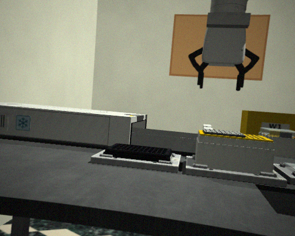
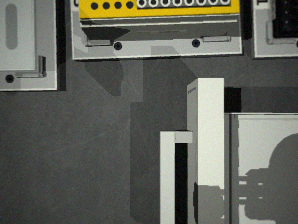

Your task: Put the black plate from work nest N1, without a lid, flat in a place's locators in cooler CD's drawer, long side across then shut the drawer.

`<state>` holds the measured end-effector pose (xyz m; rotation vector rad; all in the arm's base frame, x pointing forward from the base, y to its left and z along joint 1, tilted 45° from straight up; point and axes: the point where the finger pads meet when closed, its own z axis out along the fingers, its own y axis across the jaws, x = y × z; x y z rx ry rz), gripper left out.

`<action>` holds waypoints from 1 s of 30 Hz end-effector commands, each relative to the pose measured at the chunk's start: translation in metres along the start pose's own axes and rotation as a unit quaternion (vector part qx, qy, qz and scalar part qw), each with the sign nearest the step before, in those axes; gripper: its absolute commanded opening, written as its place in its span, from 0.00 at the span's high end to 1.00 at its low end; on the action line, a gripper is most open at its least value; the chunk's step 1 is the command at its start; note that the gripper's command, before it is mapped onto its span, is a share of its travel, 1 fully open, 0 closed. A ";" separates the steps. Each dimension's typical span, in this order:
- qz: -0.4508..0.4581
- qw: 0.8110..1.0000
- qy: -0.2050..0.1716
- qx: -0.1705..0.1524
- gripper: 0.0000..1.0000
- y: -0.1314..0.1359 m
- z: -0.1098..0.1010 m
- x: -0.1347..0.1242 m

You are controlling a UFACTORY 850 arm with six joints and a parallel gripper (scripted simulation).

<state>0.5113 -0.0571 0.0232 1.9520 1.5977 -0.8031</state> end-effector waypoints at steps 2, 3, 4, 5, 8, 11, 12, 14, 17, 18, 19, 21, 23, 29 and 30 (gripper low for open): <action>0.064 0.998 0.001 -0.001 0.00 0.013 0.000 0.015; 0.081 0.997 0.001 -0.001 0.00 0.016 0.001 0.019; 0.081 0.997 0.001 -0.001 0.00 0.016 0.001 0.019; 0.081 0.997 0.001 -0.001 0.00 0.016 0.001 0.019; 0.131 0.991 0.001 -0.001 0.00 0.025 0.002 0.031; 0.180 0.984 0.001 -0.001 0.00 0.035 0.003 0.042; 0.197 0.980 0.001 -0.001 0.00 0.038 0.003 0.046; 0.229 0.973 0.001 -0.001 0.00 0.044 0.004 0.054; 0.277 0.961 0.001 -0.001 0.00 0.054 0.005 0.066; 0.293 0.956 0.001 -0.001 0.00 0.057 0.005 0.069; 0.309 0.951 0.001 -0.001 0.00 0.060 0.006 0.073; 0.325 0.946 0.001 -0.001 0.00 0.063 0.006 0.077; 0.341 0.940 0.001 -0.001 0.00 0.066 0.006 0.081; 0.433 0.901 0.001 -0.001 0.00 0.085 0.009 0.104; 0.448 0.894 0.001 -0.001 0.00 0.088 0.009 0.108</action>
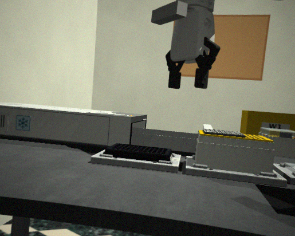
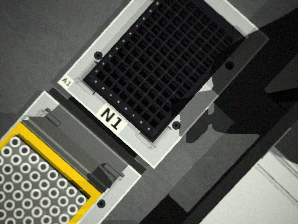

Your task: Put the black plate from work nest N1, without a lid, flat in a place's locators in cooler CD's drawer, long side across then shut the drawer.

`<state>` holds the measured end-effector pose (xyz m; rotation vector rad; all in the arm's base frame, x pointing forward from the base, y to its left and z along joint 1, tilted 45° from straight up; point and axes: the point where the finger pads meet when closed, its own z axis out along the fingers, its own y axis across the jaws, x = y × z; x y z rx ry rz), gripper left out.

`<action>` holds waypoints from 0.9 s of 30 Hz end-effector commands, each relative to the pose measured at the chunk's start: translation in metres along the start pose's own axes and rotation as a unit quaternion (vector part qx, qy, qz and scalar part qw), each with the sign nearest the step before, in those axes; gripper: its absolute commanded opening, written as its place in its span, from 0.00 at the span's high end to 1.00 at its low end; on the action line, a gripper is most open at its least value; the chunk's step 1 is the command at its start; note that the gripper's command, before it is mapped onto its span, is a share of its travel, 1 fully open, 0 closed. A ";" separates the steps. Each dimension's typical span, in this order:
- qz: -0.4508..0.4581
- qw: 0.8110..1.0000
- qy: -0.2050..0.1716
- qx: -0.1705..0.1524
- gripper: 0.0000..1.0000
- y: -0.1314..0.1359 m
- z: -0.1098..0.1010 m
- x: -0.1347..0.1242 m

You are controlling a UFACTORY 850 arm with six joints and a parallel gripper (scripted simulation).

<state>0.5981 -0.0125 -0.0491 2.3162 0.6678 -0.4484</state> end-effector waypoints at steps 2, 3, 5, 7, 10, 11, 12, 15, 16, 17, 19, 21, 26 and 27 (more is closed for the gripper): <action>0.092 0.996 -0.001 -0.003 0.00 -0.003 0.001 0.028; 0.109 0.994 -0.001 -0.003 0.00 -0.003 0.002 0.033; 0.142 0.990 -0.001 -0.003 0.00 -0.005 0.002 0.043; 0.175 0.985 -0.001 -0.003 0.00 -0.006 0.003 0.053; 0.191 0.982 -0.001 -0.003 0.00 -0.007 0.004 0.058; 0.208 0.978 -0.001 -0.003 0.00 -0.007 0.004 0.063; 0.224 0.975 -0.001 -0.003 0.00 -0.008 0.004 0.068; 0.272 0.962 -0.001 -0.003 0.00 -0.010 0.006 0.083; 0.288 0.958 -0.001 -0.003 0.00 -0.010 0.006 0.088; 0.304 0.953 -0.001 -0.003 0.00 -0.011 0.006 0.092; 0.336 0.942 -0.001 -0.003 0.00 -0.012 0.007 0.102; 0.354 0.935 0.000 -0.003 0.00 -0.014 0.008 0.112; 0.354 0.935 0.000 -0.003 0.00 -0.015 0.008 0.121; 0.354 0.935 0.000 -0.003 0.00 -0.015 0.008 0.121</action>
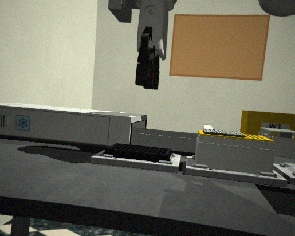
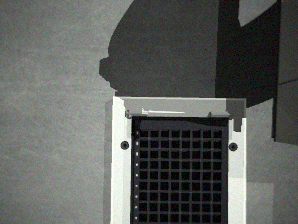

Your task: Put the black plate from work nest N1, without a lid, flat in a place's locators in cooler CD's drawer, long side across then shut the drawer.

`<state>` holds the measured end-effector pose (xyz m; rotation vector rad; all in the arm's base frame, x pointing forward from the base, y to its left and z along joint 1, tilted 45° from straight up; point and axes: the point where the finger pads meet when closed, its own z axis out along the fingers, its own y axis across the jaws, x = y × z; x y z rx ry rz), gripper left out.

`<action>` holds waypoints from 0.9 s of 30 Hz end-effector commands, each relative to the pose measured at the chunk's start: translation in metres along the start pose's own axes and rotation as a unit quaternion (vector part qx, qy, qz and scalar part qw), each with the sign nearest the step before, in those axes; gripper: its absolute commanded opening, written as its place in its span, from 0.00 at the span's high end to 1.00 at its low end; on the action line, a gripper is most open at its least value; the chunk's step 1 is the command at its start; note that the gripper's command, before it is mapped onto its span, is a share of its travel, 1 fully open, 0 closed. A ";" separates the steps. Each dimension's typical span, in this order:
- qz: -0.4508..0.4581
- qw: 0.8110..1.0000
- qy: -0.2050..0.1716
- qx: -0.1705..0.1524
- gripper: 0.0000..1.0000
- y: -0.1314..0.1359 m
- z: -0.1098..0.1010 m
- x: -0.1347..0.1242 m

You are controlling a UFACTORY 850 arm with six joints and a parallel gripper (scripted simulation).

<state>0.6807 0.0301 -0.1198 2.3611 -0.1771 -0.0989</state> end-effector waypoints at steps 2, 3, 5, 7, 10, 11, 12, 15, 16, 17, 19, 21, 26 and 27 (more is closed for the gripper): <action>0.004 1.000 -0.004 -0.004 0.00 -0.002 -0.002 0.005; 0.004 1.000 -0.004 -0.004 0.00 -0.002 -0.002 0.005; 0.004 1.000 -0.004 -0.004 0.00 -0.002 -0.002 0.005; 0.004 1.000 -0.004 -0.004 0.00 -0.002 -0.002 0.005; 0.004 1.000 -0.004 -0.004 0.00 -0.002 -0.002 0.005; 0.004 1.000 -0.004 -0.004 0.00 -0.002 -0.002 0.005; 0.004 1.000 -0.004 -0.004 0.00 -0.002 -0.002 0.005; 0.004 1.000 -0.004 -0.004 0.00 -0.002 0.002 0.005; 0.004 1.000 -0.004 -0.004 0.00 -0.002 0.002 0.005; 0.004 1.000 -0.004 -0.004 0.00 -0.002 0.003 0.005; 0.004 1.000 -0.004 -0.004 0.00 -0.002 0.007 0.005; 0.004 1.000 -0.004 -0.004 0.00 -0.002 0.010 0.005; 0.004 1.000 -0.004 -0.004 0.00 -0.002 0.018 0.005; 0.004 1.000 -0.004 -0.004 0.00 -0.002 0.020 0.005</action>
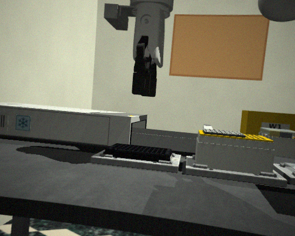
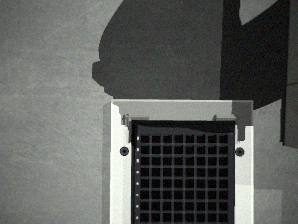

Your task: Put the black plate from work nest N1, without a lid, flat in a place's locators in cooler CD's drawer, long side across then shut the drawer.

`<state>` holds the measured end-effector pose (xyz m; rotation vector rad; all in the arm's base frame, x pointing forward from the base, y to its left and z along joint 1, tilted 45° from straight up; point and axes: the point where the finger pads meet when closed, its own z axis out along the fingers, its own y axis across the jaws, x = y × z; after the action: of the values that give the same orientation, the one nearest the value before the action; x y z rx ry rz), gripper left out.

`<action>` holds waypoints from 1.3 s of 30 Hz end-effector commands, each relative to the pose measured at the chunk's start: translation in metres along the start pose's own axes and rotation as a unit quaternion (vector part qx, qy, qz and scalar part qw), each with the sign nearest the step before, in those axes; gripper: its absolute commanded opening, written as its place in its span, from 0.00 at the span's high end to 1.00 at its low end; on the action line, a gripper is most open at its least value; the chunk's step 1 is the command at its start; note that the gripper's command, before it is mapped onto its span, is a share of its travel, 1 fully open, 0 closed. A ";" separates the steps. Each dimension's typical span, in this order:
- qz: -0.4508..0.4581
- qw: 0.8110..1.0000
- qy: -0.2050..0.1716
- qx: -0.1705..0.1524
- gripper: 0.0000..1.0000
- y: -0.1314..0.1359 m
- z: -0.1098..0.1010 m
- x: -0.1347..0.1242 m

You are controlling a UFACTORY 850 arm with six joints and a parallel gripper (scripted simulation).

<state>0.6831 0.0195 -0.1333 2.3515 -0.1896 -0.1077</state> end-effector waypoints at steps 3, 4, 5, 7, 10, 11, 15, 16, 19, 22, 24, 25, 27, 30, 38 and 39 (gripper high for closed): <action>0.000 1.000 0.001 0.000 0.00 0.000 0.008 0.001; 0.000 1.000 0.001 0.000 0.00 0.000 0.010 0.001; 0.000 1.000 0.001 0.000 0.00 0.000 0.010 0.001; 0.000 1.000 0.001 0.000 0.00 0.000 0.012 0.001; 0.000 1.000 0.001 0.000 0.00 0.000 0.017 0.001; 0.000 1.000 0.001 0.000 0.00 0.000 0.018 0.001; 0.000 1.000 0.001 0.000 0.00 0.000 0.025 0.001; 0.000 1.000 0.001 0.000 0.00 0.000 0.027 0.001; 0.000 1.000 0.001 0.000 0.00 0.000 0.032 0.001; 0.000 1.000 0.001 0.000 0.00 0.000 0.035 0.001; 0.000 1.000 0.001 0.000 0.00 0.000 0.037 0.001; 0.000 1.000 0.001 0.000 0.00 0.000 0.038 0.001; 0.000 1.000 0.001 0.000 0.00 0.000 0.042 0.001; 0.000 1.000 0.001 0.000 0.00 0.000 0.047 0.001; 0.000 1.000 0.001 0.000 0.00 0.000 0.060 0.001; 0.000 1.000 0.001 0.000 0.00 0.000 0.060 0.001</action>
<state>0.6753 -0.0210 -0.1745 2.3515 -0.1896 -0.1075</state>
